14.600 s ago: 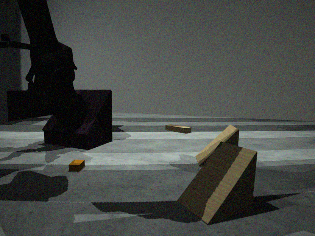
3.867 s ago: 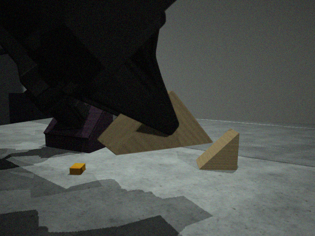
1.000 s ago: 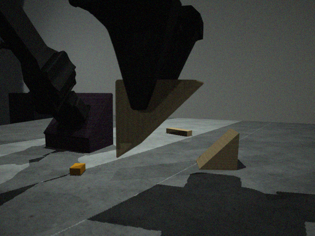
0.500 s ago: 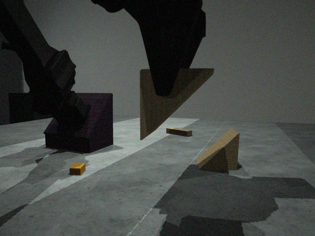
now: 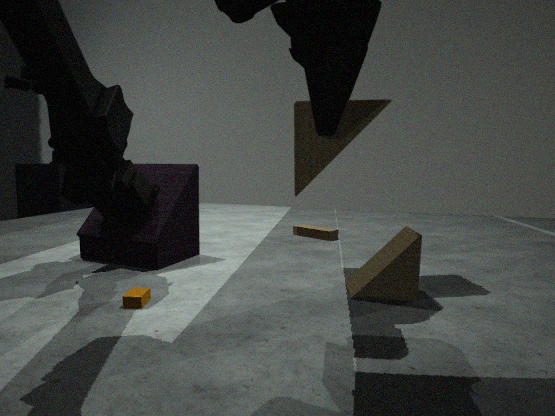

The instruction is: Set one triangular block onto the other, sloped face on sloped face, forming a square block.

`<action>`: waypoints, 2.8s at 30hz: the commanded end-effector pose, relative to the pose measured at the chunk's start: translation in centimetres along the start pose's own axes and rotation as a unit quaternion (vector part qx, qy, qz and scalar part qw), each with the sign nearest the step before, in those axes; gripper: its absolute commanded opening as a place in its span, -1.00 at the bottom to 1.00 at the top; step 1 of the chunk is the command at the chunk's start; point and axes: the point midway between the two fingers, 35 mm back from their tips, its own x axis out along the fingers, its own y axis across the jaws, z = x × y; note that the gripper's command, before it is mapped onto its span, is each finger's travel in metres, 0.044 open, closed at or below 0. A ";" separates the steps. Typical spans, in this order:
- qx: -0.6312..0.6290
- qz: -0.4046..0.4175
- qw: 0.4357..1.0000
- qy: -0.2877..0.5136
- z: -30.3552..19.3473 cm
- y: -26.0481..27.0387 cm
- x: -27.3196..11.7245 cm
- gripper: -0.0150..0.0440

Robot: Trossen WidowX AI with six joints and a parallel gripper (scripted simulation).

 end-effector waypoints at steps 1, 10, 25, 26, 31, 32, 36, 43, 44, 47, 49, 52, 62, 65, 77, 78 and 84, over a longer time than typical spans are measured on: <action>-0.013 -0.001 1.000 -0.002 0.1 -2.3 -0.6 -0.49; -0.033 0.004 0.999 -0.006 0.7 -6.4 -1.7 -0.49; -0.044 0.010 0.999 -0.008 0.5 -9.5 -0.8 -0.49; -0.044 0.010 0.999 -0.008 0.3 -9.5 -0.3 -0.49; -0.044 0.010 0.999 -0.007 -0.7 -9.5 1.8 -0.49; -0.044 0.010 0.999 -0.007 -0.9 -9.5 2.3 -0.49; -0.043 0.011 0.999 -0.007 -1.4 -9.5 4.1 -0.49; -0.043 0.012 0.999 -0.008 -1.8 -9.4 5.2 -0.49; -0.043 0.012 0.999 -0.008 -1.9 -9.4 5.4 -0.49; -0.042 0.013 0.999 -0.007 -2.3 -9.4 6.4 -0.49; -0.042 0.013 0.999 -0.007 -2.7 -9.4 7.3 -0.49; -0.042 0.013 0.999 -0.007 -2.9 -9.3 7.9 -0.49; -0.042 0.014 0.999 -0.010 -2.9 -9.2 7.9 -0.49; -0.042 0.014 0.999 -0.010 -2.9 -9.2 7.9 -0.49; -0.042 0.015 0.999 -0.009 -3.0 -9.2 7.9 -0.49; -0.042 0.015 0.999 -0.009 -3.0 -9.2 8.0 -0.49; -0.042 0.015 0.999 -0.009 -3.1 -9.2 8.3 -0.49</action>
